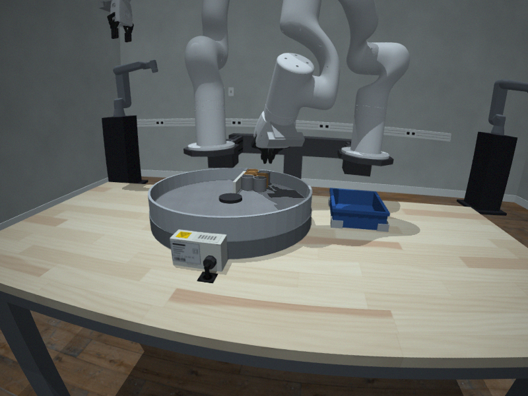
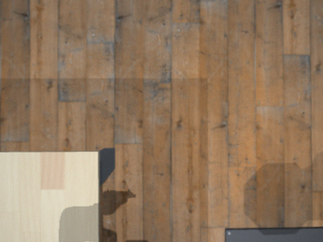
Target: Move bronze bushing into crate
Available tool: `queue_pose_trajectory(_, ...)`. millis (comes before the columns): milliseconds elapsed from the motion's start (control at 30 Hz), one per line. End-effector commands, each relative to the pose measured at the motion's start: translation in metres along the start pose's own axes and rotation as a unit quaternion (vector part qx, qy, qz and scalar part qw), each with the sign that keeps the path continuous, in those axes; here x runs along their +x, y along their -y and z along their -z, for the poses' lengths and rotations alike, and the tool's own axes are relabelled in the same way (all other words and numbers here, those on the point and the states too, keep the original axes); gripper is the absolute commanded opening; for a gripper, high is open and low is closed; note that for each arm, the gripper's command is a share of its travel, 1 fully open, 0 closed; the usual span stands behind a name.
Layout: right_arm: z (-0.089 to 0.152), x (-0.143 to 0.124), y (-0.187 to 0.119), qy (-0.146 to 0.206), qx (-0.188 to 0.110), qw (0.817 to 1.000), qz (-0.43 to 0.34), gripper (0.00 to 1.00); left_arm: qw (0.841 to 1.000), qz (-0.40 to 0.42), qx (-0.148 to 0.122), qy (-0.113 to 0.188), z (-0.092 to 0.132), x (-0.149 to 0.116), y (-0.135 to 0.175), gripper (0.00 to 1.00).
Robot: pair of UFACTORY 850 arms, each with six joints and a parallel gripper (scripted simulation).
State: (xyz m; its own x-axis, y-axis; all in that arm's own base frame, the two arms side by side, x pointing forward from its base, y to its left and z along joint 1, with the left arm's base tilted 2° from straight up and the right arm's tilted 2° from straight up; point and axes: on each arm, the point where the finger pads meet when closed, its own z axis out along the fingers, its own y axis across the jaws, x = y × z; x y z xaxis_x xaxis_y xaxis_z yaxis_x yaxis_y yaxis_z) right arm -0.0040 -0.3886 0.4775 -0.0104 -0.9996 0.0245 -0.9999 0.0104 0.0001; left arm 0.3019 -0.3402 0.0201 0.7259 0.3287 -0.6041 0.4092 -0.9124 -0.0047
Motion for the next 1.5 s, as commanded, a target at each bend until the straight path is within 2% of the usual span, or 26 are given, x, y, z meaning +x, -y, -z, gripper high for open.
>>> queue_pose_trajectory(0,0.001,0.0,0.0,-0.001,0.0,1.0,0.0,1.0,1.0,-0.005,0.001,0.009,-0.001,0.001,0.0,0.12)
queue_pose_trajectory(533,0.001,0.0,0.0,-0.001,0.0,1.0,0.0,1.0,1.0,-0.006,0.001,0.01,-0.001,0.002,0.0,0.12)
queue_pose_trajectory(867,0.001,0.0,0.0,-0.001,0.0,1.0,0.0,1.0,1.0,-0.006,0.005,0.009,-0.02,0.017,0.0,0.12)
queue_pose_trajectory(1467,0.001,0.0,0.0,-0.001,0.0,1.0,0.0,1.0,1.0,-0.006,0.005,0.009,-0.021,0.018,0.0,0.12)
